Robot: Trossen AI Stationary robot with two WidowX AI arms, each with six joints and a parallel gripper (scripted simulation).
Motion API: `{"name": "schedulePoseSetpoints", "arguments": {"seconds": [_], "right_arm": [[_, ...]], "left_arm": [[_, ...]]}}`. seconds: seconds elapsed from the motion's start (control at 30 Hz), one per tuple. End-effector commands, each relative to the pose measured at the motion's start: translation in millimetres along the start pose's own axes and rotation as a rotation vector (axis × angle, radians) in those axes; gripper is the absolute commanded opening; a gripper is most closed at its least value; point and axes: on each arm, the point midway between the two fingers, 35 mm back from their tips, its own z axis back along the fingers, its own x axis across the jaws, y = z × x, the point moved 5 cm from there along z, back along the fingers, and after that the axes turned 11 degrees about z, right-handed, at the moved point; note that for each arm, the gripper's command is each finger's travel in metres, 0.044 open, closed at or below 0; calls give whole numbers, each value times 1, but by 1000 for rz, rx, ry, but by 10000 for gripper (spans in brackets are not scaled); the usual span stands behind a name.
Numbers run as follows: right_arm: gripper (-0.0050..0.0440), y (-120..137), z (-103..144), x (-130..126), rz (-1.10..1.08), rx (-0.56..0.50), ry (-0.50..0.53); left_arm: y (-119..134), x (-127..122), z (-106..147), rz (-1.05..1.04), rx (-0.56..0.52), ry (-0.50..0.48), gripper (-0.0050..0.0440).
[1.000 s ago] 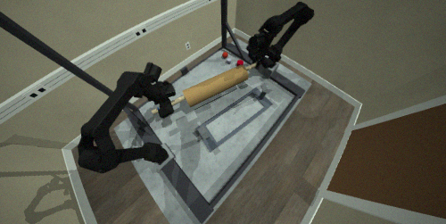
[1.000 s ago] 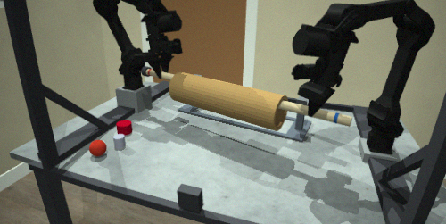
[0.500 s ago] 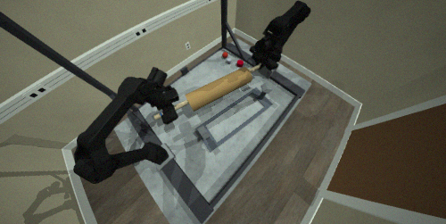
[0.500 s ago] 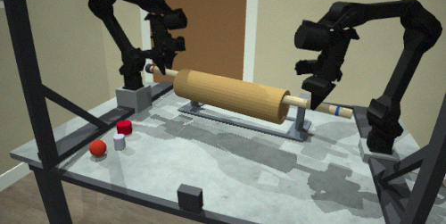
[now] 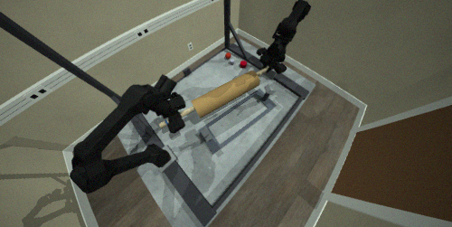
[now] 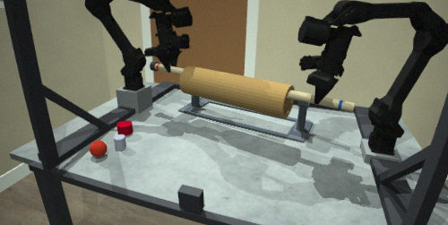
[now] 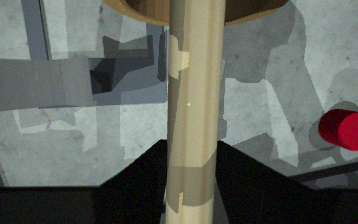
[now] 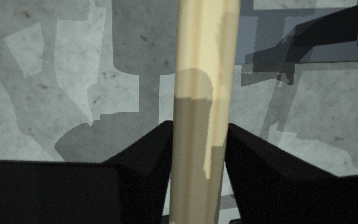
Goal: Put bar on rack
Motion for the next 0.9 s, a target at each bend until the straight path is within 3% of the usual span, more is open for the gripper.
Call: {"name": "schedulePoseSetpoints", "arguments": {"seconds": [0.0, 0.27, 0.43, 0.87], "right_arm": [[50, 3, 10, -13, 6, -27, -19], [50, 4, 12, -42, 22, -28, -18], [50, 2, 14, -43, 22, -37, -19], [50, 3, 18, -79, 41, -44, -10]], "left_arm": [[-4, 10, 9, 5, -23, -12, 50], [-5, 31, 13, 20, -23, -17, 50], [-5, 31, 14, 22, -28, -19, 50], [-6, 57, 19, 39, -25, -27, 50]]}}
